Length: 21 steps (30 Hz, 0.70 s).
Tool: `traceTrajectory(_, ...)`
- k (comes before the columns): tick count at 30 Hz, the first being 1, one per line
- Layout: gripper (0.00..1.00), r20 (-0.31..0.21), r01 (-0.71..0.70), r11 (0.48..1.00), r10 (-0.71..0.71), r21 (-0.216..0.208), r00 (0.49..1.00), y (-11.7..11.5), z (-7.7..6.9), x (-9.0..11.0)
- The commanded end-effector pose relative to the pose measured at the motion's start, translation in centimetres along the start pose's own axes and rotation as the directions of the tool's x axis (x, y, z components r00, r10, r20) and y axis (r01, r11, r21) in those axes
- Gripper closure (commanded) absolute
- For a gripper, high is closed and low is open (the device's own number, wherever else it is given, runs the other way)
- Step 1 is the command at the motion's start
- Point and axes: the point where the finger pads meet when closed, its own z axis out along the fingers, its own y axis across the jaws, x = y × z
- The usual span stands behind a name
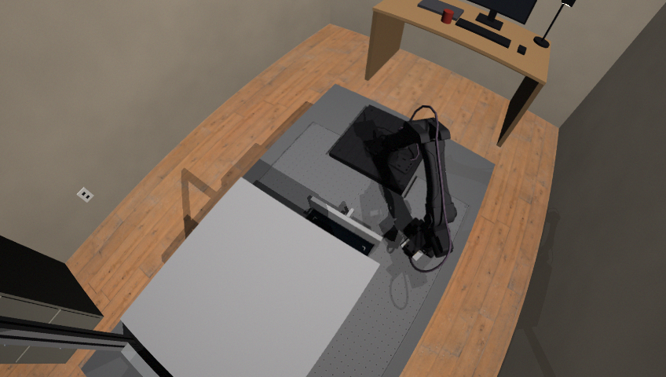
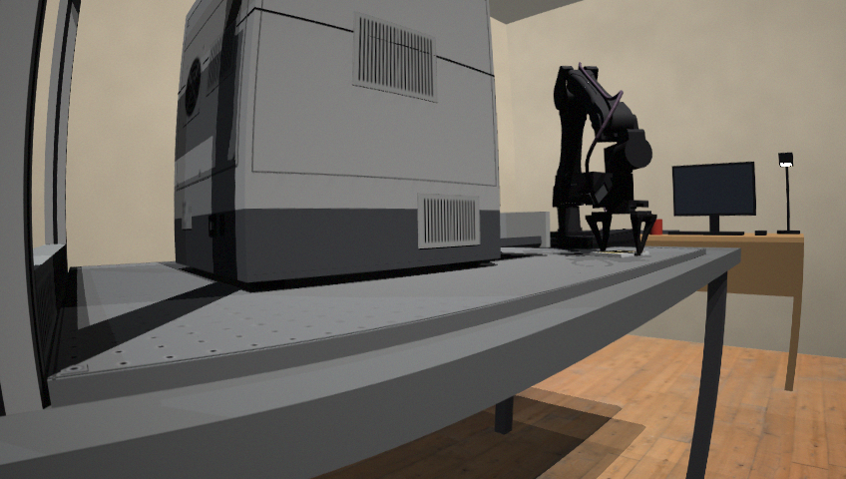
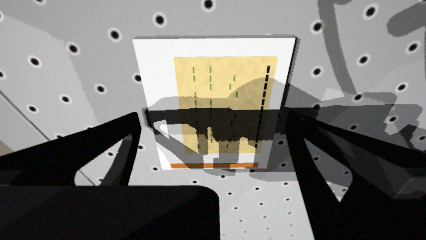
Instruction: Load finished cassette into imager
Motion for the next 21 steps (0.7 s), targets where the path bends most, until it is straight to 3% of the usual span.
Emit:
traceTrajectory(1,0.0,0.023,0.004,1.0,-0.004,-0.008,1.0,-0.1,-0.1,-0.5)
traceTrajectory(8,0.0,0.024,0.003,1.0,-0.002,-0.011,1.0,0.2,0.2,-0.6)
traceTrajectory(9,0.0,0.034,0.002,1.0,-0.001,-0.029,0.999,0.4,-0.6,-0.8)
traceTrajectory(18,0.0,0.02,0.006,1.0,-0.006,-0.004,1.0,-0.1,0.7,-0.4)
traceTrajectory(21,0.0,0.018,0.003,1.0,-0.002,-0.018,1.0,0.3,0.1,-0.3)
